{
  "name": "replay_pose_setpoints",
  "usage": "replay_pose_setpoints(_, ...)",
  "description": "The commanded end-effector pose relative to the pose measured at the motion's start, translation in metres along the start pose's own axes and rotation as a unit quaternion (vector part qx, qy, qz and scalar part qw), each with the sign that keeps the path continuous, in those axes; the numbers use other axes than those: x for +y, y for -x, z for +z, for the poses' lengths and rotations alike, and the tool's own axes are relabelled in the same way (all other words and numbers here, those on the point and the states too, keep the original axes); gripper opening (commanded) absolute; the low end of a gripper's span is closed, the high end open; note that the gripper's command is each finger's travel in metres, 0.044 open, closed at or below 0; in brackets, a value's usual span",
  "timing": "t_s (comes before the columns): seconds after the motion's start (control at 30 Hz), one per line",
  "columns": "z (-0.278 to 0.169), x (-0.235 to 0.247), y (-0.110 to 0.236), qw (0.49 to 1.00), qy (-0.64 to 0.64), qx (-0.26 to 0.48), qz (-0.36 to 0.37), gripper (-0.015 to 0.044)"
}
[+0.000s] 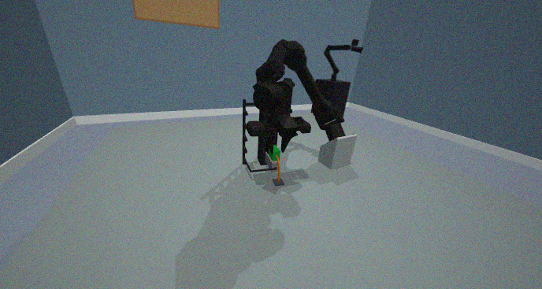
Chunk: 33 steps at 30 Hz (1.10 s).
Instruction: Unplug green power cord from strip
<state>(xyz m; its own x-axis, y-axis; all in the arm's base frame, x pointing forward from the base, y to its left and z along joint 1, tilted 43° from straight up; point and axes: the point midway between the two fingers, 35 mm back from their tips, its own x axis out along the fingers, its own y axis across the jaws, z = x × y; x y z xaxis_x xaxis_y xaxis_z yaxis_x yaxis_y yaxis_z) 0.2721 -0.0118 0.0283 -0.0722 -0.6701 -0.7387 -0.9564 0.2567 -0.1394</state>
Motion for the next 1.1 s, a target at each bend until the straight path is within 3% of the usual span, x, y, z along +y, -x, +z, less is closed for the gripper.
replay_pose_setpoints(0.0,-0.009,0.001,0.000,1.000,0.001,0.002,-0.002,0.0160)
replay_pose_setpoints(0.77,-0.019,0.001,-0.012,1.000,0.001,0.003,-0.002,0.0160)
replay_pose_setpoints(0.9,-0.019,0.001,-0.009,1.000,-0.001,0.000,-0.001,0.0055)
replay_pose_setpoints(1.07,-0.019,0.001,-0.009,1.000,-0.001,0.000,-0.001,0.0022)
